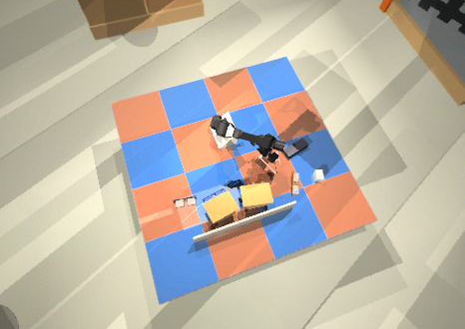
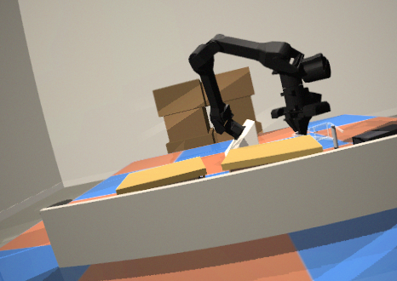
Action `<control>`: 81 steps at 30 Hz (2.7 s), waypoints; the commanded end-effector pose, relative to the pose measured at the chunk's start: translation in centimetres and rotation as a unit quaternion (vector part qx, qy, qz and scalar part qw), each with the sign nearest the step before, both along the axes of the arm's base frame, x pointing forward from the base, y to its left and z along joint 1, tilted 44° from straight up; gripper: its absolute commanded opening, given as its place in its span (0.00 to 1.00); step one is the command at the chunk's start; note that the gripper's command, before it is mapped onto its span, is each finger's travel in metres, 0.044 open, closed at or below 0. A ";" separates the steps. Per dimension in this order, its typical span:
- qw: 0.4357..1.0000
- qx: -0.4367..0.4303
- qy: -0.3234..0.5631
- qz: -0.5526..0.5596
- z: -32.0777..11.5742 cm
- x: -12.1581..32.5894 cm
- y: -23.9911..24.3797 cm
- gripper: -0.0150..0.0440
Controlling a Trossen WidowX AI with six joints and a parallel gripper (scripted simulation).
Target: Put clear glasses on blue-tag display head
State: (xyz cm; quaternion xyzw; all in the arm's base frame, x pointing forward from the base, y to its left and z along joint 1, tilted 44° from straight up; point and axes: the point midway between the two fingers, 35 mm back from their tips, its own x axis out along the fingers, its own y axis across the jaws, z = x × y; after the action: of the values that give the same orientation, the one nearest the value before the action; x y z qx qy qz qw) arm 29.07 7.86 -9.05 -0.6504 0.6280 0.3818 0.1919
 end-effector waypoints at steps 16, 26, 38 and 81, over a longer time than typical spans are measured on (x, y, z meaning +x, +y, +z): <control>1.000 -0.001 0.001 0.003 0.9 -0.4 -0.9 0.25; 1.000 -0.001 0.001 0.003 1.3 -0.6 -1.4 0.25; 1.000 -0.002 0.001 0.003 1.9 -0.7 -2.0 0.25; 1.000 -0.002 0.001 0.003 2.4 -0.8 -2.6 0.25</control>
State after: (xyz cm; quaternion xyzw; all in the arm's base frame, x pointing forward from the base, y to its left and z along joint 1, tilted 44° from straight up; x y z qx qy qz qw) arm 28.31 5.05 -6.44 -0.6519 0.6269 0.3832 0.1877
